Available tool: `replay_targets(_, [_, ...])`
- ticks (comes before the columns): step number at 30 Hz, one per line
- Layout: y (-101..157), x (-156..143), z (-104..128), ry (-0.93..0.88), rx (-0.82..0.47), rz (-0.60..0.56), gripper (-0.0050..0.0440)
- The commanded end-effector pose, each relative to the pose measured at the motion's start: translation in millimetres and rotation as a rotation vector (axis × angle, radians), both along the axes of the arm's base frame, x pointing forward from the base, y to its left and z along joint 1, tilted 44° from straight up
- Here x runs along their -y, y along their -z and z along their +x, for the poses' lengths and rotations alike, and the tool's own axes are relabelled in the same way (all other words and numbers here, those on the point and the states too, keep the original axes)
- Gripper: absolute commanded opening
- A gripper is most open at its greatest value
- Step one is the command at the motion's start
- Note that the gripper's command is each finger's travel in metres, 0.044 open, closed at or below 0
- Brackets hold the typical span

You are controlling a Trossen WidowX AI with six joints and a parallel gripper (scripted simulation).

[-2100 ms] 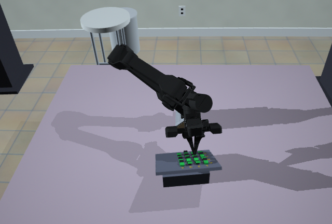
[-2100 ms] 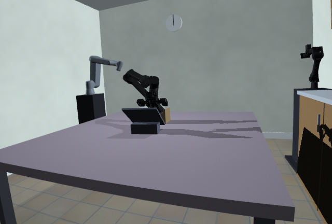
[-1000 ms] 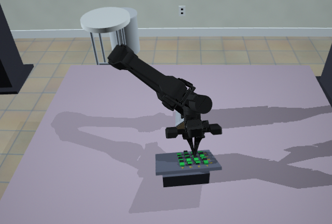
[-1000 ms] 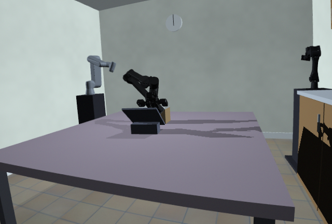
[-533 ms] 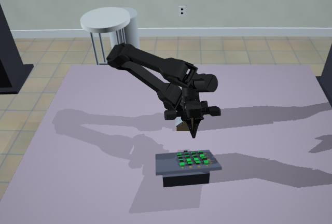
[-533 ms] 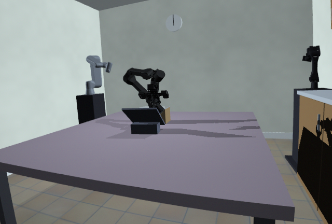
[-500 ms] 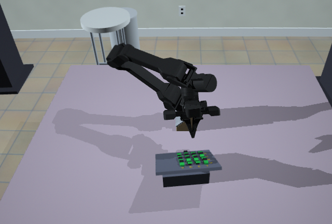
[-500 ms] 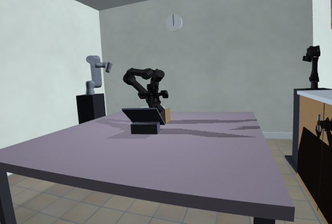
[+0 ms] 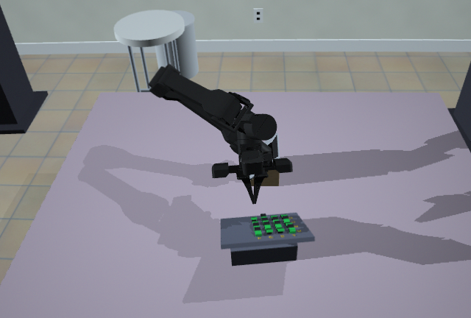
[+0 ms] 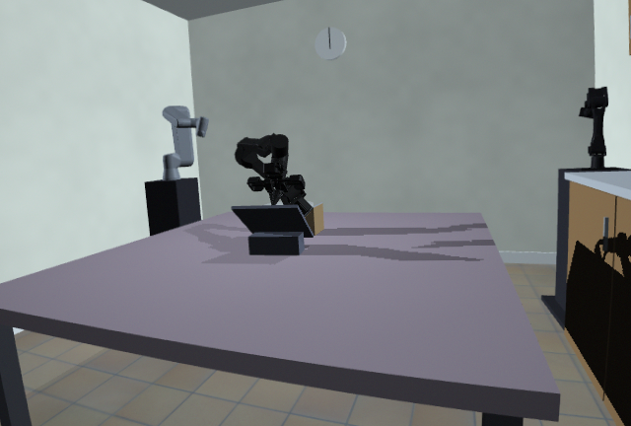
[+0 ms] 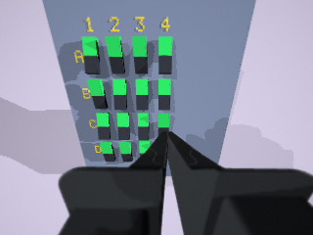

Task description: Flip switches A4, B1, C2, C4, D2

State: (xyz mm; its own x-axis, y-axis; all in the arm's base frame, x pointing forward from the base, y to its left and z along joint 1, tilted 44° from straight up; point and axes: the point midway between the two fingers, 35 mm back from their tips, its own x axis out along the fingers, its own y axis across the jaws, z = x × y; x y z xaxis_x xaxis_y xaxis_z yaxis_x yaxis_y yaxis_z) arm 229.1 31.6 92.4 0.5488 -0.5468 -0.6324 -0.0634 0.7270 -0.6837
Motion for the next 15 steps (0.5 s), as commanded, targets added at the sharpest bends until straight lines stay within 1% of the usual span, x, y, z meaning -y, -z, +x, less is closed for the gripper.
replay_targets(1, [12.6, 11.3, 5.6, 0.009, -0.022, -0.009, 0.0])
replay_targets(15, [15.4, 14.0, 8.1, 0.009, -0.022, -0.009, 0.0])
